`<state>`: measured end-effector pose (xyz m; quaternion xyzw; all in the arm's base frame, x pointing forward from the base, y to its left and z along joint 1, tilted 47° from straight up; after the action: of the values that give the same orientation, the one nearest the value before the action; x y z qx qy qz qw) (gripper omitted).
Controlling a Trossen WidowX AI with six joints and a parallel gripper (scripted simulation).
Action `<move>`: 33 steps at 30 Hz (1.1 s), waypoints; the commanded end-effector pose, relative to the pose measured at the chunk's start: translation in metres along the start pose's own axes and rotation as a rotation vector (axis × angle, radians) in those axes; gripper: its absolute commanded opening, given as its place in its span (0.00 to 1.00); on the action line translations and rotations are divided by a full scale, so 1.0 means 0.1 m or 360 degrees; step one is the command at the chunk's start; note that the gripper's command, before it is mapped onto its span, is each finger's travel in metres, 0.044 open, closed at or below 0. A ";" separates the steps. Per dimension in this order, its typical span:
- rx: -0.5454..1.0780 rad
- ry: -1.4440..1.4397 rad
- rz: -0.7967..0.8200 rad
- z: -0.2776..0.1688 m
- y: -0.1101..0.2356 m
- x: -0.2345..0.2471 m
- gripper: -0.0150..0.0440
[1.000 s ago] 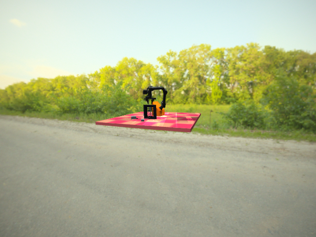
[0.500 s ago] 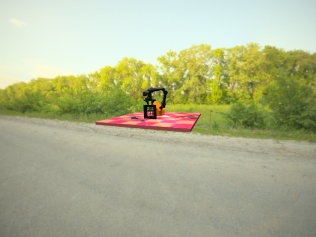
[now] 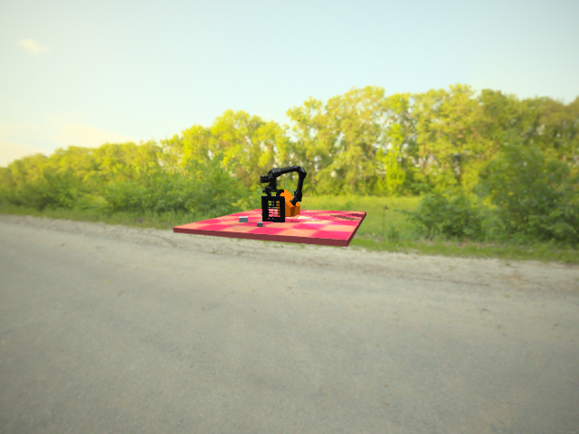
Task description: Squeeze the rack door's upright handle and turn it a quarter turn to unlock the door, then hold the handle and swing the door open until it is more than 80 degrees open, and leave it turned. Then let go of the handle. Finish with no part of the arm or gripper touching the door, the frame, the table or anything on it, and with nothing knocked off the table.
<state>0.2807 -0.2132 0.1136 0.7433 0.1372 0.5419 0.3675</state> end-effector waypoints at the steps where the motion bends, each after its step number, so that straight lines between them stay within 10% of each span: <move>1: 0.0001 -0.0002 0.0005 -0.01 -0.07 0.01 0.76; 6: 0.0001 -0.0002 0.0006 -0.02 -0.13 0.01 0.76; 13: 0.0001 -0.0002 0.0006 -0.02 -0.13 0.01 0.45; 33: 0.0002 -0.0196 0.0006 -0.02 -0.13 0.01 0.30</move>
<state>0.2818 -0.2034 0.1058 0.7572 0.1274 0.5238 0.3688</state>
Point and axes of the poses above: the point midway between the two fingers, 35 mm back from their tips, its own y axis back along the fingers, its own x axis across the jaws, z = x × y, the point moved 10 cm from there along y, back along the fingers, and after that the axes turned 12 degrees about -y, right-handed, at the moved point
